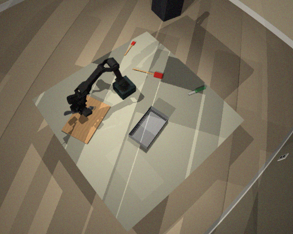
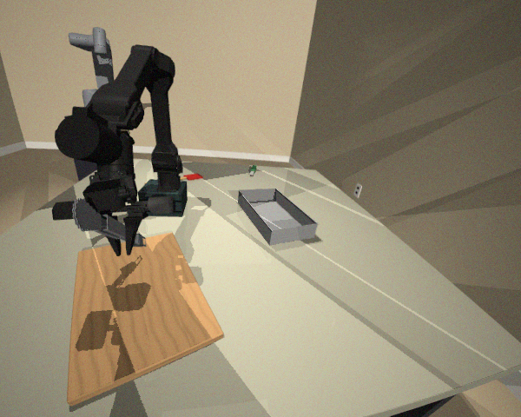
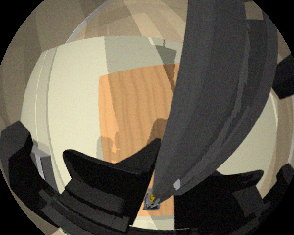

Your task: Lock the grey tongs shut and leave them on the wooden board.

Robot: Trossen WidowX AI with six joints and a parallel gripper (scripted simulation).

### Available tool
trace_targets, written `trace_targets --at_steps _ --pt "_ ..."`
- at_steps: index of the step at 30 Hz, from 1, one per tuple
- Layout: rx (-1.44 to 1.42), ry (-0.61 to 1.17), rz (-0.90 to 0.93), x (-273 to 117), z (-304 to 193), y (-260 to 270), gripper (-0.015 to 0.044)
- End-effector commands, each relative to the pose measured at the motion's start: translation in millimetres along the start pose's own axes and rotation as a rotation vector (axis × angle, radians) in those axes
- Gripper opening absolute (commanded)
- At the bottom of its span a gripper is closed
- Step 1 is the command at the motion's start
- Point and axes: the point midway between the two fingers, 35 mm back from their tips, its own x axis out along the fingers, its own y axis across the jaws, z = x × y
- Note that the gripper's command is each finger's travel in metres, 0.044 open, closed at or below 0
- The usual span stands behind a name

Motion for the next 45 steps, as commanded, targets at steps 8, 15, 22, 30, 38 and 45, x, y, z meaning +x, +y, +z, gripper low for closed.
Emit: trace_targets --at_steps 8,15,22,30,38,45 --pt "-0.023 0.169 -0.015 -2.0 -3.6 0.4 -0.015" --pt "-0.038 0.282 -0.021 -5.5 -8.8 1.5 -0.015" --pt "-0.056 0.392 -0.027 -10.9 -14.1 2.7 -0.015" --pt "-0.058 0.403 -0.027 -11.6 -14.7 2.8 -0.015" --pt "-0.058 0.403 -0.027 -6.2 -16.2 2.5 -0.015" --pt "-0.058 0.403 -0.027 4.8 -19.6 1.9 -0.015"
